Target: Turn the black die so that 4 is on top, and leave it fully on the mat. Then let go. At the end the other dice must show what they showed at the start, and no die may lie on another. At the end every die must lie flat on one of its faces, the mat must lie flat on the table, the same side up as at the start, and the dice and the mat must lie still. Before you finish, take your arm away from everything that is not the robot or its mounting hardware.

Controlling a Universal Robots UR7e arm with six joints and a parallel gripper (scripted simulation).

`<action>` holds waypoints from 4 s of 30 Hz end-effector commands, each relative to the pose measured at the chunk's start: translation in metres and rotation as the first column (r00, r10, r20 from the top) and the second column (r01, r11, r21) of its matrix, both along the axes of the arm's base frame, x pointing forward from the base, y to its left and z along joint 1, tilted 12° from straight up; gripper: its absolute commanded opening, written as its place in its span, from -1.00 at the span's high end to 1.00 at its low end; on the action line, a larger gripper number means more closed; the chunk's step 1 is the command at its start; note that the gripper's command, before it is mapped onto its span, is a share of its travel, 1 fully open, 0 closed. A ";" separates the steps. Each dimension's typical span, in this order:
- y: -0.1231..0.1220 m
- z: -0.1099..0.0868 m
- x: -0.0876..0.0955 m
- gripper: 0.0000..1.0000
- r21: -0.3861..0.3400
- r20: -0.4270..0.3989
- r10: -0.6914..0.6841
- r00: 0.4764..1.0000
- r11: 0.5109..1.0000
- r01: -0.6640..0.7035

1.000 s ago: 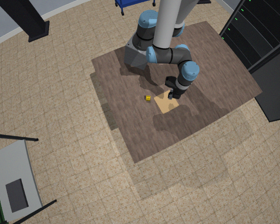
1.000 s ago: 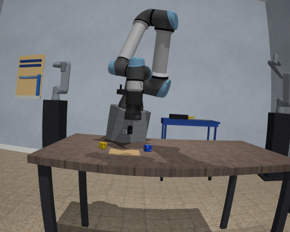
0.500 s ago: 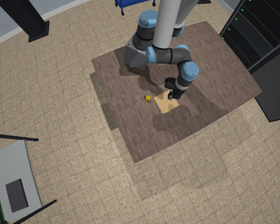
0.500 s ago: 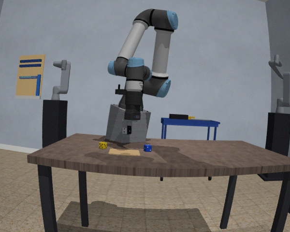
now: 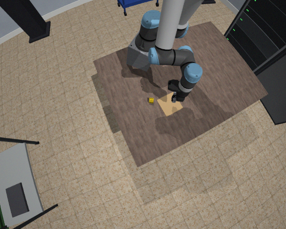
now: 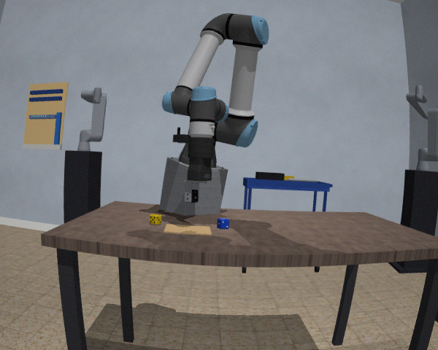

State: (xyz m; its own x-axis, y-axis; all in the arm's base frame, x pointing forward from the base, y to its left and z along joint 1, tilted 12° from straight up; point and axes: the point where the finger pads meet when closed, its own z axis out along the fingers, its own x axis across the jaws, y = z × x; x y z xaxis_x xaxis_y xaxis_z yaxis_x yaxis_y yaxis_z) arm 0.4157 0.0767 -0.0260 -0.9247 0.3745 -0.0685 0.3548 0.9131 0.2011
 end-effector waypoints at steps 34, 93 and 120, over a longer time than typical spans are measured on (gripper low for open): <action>-0.002 -0.003 -0.001 -0.14 0.621 0.270 -0.042 0.962 0.771 -0.140; 0.004 -0.059 0.007 -0.14 0.797 0.363 -0.121 0.924 0.553 -0.241; 0.006 -0.070 0.009 -0.14 0.797 0.363 -0.121 0.924 0.553 -0.241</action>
